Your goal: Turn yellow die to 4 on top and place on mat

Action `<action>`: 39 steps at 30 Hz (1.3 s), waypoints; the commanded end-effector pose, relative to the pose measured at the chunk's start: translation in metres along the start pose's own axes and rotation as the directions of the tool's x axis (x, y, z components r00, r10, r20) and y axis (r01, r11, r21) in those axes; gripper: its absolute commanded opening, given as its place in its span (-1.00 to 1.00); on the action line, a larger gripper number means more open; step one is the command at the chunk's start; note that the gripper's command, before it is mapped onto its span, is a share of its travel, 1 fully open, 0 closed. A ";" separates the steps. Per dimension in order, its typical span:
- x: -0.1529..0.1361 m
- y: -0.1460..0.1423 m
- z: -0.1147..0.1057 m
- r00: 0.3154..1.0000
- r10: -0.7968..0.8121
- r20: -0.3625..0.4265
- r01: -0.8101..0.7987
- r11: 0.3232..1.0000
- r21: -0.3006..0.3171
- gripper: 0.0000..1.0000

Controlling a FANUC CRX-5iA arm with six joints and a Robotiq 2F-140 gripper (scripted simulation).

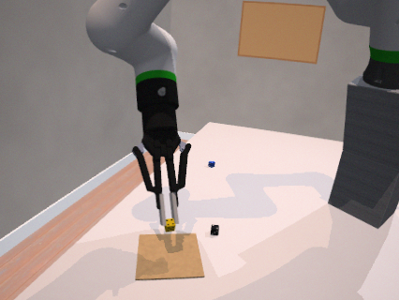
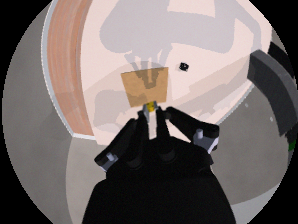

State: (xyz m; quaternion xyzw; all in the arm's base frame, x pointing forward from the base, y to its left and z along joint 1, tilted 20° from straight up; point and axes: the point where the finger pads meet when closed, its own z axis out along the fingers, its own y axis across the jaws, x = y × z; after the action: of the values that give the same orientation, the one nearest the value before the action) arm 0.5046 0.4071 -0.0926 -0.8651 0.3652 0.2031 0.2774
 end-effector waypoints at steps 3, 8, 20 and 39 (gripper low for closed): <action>0.003 0.001 0.003 0.993 0.007 0.116 -0.006 1.000 -0.011 -0.63; 0.005 0.000 0.001 0.971 0.002 0.237 -0.001 1.000 -0.004 -0.63; 0.010 0.000 0.001 0.966 -0.001 0.258 0.001 1.000 0.000 -0.63; 0.012 0.000 0.006 0.966 -0.001 0.258 0.001 1.000 0.000 -0.63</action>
State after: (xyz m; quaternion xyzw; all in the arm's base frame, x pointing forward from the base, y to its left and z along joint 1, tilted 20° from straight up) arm 0.5112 0.4036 -0.1022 -0.8315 0.3256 0.3141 0.3224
